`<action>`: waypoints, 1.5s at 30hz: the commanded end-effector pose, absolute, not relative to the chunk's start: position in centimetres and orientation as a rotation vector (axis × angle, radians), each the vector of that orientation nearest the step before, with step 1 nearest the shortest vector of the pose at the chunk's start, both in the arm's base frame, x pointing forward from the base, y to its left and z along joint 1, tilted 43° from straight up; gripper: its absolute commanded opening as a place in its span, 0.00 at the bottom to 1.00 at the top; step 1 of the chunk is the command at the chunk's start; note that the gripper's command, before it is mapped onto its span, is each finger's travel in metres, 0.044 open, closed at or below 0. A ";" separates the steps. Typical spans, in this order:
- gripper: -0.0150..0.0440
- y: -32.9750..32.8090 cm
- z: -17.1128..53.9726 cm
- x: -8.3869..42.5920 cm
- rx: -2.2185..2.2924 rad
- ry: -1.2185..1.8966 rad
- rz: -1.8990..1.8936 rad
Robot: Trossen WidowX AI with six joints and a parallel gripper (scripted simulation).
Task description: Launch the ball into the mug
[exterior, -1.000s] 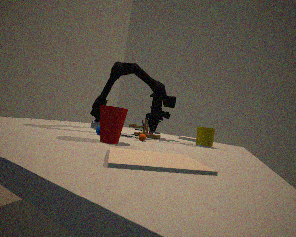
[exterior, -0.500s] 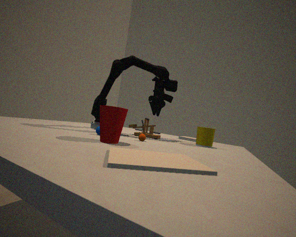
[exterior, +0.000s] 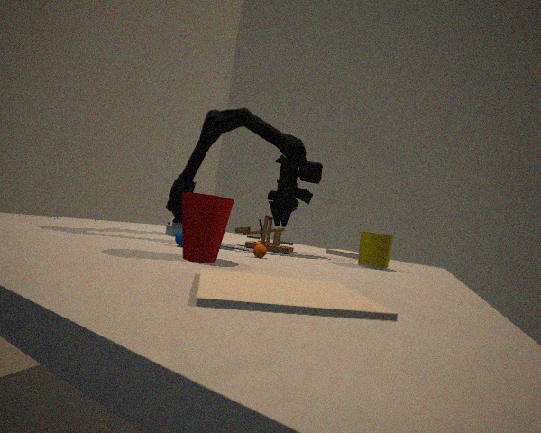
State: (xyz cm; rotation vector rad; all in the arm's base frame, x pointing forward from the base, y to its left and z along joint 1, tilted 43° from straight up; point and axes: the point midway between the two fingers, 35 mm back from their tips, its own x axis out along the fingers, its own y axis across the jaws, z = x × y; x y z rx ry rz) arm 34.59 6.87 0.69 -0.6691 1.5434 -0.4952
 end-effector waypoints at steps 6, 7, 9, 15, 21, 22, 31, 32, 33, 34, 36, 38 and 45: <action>1.00 6.3 -0.1 34.8 -0.676 1.530 -0.487; 1.00 6.2 -0.2 34.8 -0.676 1.530 -0.487; 1.00 6.0 -0.4 34.8 -0.676 1.530 -0.487; 1.00 5.3 -1.2 34.8 -0.676 1.530 -0.487; 1.00 4.7 -1.9 34.8 -0.676 1.530 -0.487; 1.00 4.6 -2.0 34.8 -0.676 1.530 -0.487; 1.00 3.6 -3.1 34.7 -0.677 1.530 -0.488; 1.00 3.6 -3.1 34.7 -0.677 1.530 -0.489; 0.96 3.8 -2.9 34.8 -0.668 1.530 -0.490; 0.91 3.8 -2.9 34.8 -0.668 1.530 -0.490; 0.82 3.8 -2.9 34.8 -0.668 1.530 -0.490; 0.73 3.8 -2.9 34.8 -0.668 1.530 -0.490; 0.49 3.8 -2.9 34.8 -0.668 1.530 -0.490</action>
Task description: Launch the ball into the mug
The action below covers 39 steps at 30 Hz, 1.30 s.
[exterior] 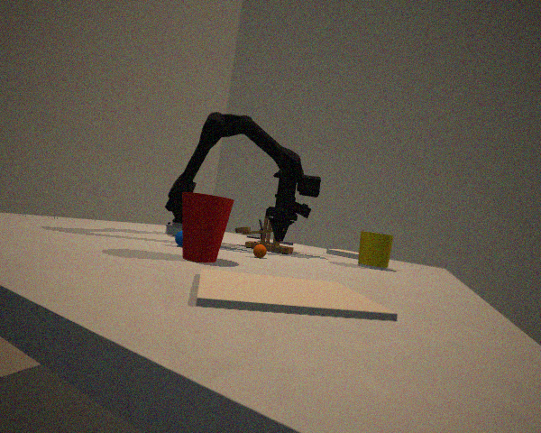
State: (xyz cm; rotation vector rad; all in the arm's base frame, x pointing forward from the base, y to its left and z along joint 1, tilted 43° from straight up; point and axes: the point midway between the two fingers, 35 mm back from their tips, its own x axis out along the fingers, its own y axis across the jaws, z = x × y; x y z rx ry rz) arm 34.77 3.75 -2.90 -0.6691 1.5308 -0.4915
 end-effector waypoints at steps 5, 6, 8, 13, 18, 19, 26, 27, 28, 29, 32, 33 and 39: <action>0.40 4.0 -2.7 34.8 -0.668 1.530 -0.490; 0.35 4.6 -2.1 34.8 -0.668 1.530 -0.489; 0.26 6.4 -0.1 34.8 -0.668 1.531 -0.489; 0.25 7.1 0.6 34.8 -0.672 1.531 -0.488; 0.25 6.7 0.2 34.9 -0.672 1.531 -0.488; 0.25 6.6 0.1 34.9 -0.673 1.531 -0.488; 0.25 5.9 -0.8 34.9 -0.673 1.531 -0.487; 0.25 5.8 -0.9 35.0 -0.674 1.531 -0.487; 0.25 5.7 -1.0 35.0 -0.674 1.531 -0.487; 0.25 5.5 -1.1 35.0 -0.674 1.531 -0.487; 0.25 5.2 -1.5 35.0 -0.674 1.531 -0.487; 0.25 5.1 -1.6 35.0 -0.675 1.531 -0.487; 0.25 4.4 -2.3 35.0 -0.676 1.530 -0.487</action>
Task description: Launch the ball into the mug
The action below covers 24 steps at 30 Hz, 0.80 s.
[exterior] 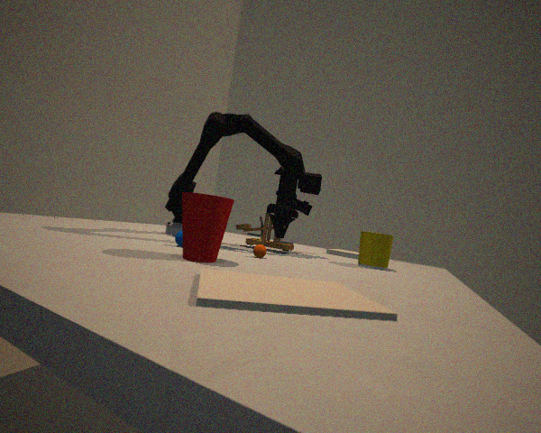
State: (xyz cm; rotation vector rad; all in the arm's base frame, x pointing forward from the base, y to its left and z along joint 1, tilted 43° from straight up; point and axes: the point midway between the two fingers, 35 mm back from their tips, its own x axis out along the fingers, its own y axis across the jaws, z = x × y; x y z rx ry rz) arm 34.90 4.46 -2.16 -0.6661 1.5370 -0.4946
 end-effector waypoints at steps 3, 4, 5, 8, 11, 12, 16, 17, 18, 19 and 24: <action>0.25 4.1 -2.7 34.9 -0.676 1.530 -0.487; 0.25 4.0 -2.8 34.9 -0.677 1.530 -0.487; 0.25 3.9 -2.9 34.9 -0.677 1.530 -0.487; 0.25 3.9 -2.7 34.9 -0.667 1.536 -0.495; 0.25 3.9 -2.7 34.9 -0.667 1.536 -0.495; 0.30 3.9 -2.7 34.9 -0.667 1.536 -0.495; 0.48 3.9 -2.7 34.9 -0.667 1.536 -0.495; 0.52 3.9 -2.7 34.9 -0.667 1.536 -0.495; 0.57 3.9 -2.7 34.9 -0.667 1.536 -0.495; 0.61 3.9 -2.7 34.9 -0.667 1.536 -0.495; 0.83 3.9 -2.7 34.9 -0.667 1.536 -0.495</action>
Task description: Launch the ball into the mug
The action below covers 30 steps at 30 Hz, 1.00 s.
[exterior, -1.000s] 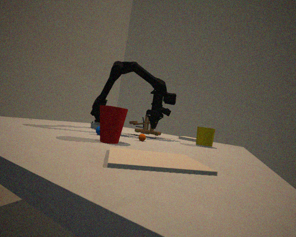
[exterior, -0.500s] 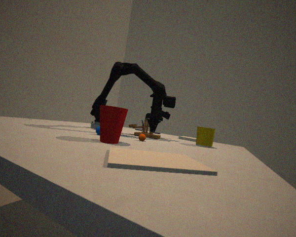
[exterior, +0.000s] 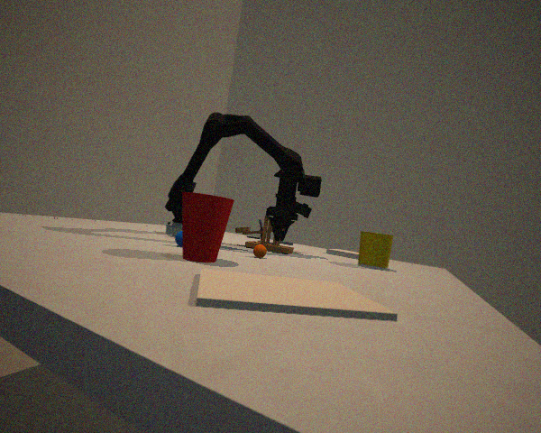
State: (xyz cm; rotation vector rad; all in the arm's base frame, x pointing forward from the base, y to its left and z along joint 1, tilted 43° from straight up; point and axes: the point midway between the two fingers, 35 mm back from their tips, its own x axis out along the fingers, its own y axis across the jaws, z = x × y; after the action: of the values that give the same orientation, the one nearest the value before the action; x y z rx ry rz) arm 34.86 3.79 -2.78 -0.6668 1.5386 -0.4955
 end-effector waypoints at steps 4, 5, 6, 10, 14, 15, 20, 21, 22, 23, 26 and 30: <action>1.00 6.3 -0.3 35.2 -0.664 1.537 -0.491; 1.00 7.3 0.8 35.2 -0.664 1.538 -0.491; 1.00 8.3 1.9 35.2 -0.664 1.539 -0.491; 1.00 10.6 4.6 34.8 -0.665 1.540 -0.493; 1.00 9.9 3.6 35.1 -0.671 1.532 -0.486; 1.00 9.9 3.6 35.1 -0.671 1.532 -0.486; 1.00 13.0 6.9 34.8 -0.750 1.536 -0.408; 1.00 13.5 7.3 34.7 -0.761 1.536 -0.396; 1.00 13.6 7.5 34.7 -0.765 1.536 -0.393; 1.00 13.6 7.5 34.7 -0.765 1.536 -0.393; 0.87 11.5 6.7 35.4 -0.727 1.544 -0.428; 0.76 6.8 8.2 37.1 -0.635 1.544 -0.452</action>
State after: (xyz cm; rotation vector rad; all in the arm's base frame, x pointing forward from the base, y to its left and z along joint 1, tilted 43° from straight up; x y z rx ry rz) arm 35.98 10.28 7.08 -0.7016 1.5429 -0.4210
